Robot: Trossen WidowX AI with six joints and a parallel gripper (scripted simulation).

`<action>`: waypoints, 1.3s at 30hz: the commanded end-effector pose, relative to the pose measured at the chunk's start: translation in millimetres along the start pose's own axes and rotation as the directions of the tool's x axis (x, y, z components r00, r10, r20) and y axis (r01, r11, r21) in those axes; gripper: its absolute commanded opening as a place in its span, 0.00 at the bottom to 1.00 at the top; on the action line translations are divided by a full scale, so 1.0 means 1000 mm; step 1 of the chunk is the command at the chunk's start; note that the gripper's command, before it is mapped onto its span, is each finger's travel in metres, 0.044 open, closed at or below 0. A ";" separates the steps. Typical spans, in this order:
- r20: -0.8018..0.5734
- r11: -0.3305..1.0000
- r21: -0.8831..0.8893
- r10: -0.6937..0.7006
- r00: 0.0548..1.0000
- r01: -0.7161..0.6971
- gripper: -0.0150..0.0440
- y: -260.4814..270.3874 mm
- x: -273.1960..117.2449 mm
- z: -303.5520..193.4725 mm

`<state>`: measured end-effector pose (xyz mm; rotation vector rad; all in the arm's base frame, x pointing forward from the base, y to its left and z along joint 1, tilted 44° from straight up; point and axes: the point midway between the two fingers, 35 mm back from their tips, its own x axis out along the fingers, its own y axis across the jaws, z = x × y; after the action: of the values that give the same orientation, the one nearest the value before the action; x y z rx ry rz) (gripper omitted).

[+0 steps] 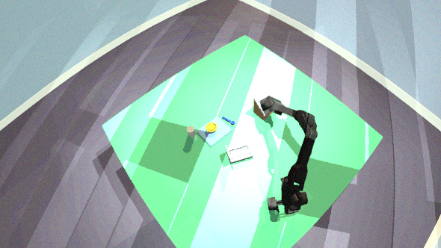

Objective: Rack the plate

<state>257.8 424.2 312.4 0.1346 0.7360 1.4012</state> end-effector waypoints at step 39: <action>-0.419 0.598 0.685 -0.143 0.897 0.416 0.93 -0.322 -0.390 -0.380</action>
<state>351.5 -103.4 17.1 0.3642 1.5221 0.6946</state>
